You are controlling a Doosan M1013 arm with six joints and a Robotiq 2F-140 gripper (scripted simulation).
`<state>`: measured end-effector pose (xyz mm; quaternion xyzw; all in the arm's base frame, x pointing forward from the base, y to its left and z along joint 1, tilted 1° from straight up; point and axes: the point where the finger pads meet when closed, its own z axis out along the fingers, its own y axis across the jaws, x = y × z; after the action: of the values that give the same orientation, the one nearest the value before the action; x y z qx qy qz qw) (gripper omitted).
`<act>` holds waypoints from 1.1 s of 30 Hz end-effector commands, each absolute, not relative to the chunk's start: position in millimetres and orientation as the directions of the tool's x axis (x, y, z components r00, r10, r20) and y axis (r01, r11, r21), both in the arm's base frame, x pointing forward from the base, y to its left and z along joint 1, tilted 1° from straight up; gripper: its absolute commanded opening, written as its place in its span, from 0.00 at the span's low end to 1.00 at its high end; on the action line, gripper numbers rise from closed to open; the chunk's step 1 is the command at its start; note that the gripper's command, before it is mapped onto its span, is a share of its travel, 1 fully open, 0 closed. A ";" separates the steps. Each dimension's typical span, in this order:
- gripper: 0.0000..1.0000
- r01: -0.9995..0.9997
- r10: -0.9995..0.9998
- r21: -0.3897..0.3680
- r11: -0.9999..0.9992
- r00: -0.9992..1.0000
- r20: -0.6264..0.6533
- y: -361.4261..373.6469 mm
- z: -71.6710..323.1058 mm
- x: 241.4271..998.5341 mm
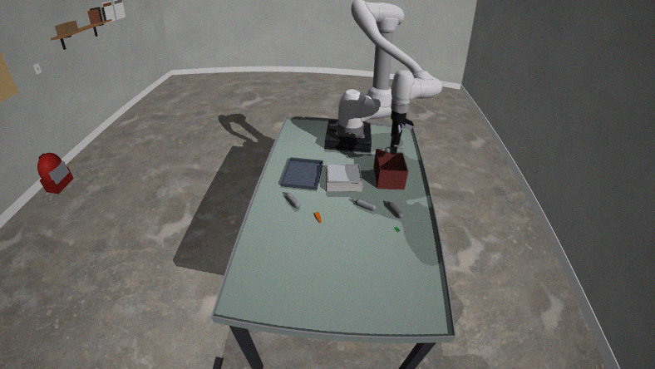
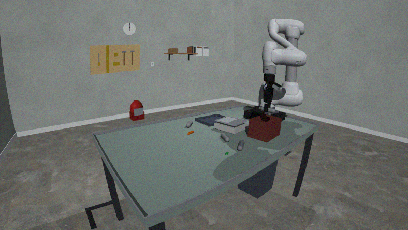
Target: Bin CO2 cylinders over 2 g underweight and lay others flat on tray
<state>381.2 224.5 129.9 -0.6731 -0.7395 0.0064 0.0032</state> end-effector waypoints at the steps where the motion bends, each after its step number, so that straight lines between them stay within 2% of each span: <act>1: 0.10 0.996 0.996 -0.013 0.094 -0.094 -0.003 224.8 126.7 381.5; 33: 0.10 0.996 0.996 -0.013 0.094 -0.094 -0.003 224.7 95.3 381.2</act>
<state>380.7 224.3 95.1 -0.6731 -0.7396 0.0065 0.0032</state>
